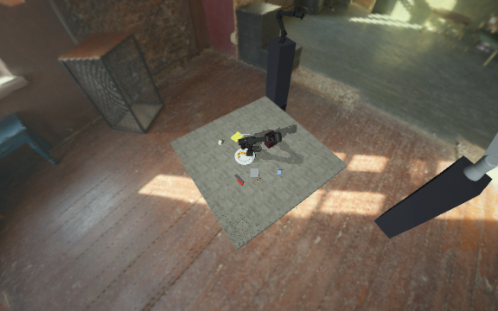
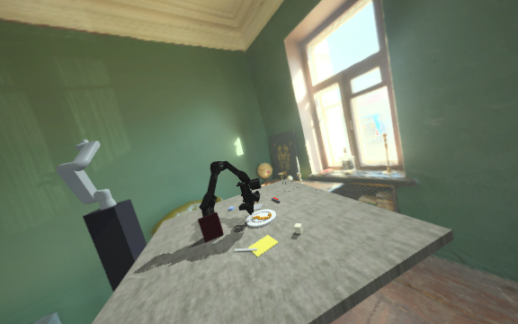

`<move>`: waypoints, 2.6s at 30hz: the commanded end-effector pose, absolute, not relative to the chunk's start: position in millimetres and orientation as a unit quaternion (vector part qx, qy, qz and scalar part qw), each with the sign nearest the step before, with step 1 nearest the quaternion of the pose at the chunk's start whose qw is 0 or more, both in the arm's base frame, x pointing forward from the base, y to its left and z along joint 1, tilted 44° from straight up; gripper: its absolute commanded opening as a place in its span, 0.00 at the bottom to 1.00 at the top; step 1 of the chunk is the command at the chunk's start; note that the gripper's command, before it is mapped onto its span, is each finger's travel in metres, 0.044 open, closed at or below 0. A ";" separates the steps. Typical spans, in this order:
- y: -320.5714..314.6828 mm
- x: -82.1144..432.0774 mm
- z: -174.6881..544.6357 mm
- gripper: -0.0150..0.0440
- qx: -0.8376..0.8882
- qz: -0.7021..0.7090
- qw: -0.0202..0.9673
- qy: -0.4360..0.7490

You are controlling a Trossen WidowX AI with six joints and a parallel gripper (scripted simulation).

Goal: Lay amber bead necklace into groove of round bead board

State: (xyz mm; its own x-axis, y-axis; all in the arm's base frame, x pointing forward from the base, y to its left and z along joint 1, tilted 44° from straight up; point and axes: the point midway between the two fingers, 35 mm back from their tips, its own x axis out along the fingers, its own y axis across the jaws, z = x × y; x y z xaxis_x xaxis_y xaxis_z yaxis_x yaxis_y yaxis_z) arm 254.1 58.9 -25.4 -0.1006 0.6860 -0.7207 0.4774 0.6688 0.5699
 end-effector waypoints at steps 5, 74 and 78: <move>61.0 254.4 -28.4 0.46 0.397 0.095 0.542 0.735; 75.0 250.4 -42.4 0.25 0.396 0.096 0.541 0.736; 71.5 243.5 -44.6 0.25 0.396 0.096 0.541 0.736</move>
State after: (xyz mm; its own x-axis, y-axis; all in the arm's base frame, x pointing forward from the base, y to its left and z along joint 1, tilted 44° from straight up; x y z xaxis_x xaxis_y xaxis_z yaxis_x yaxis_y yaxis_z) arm 248.9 74.6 -43.9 -0.1019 0.6860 -0.7204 0.4795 0.6683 0.5687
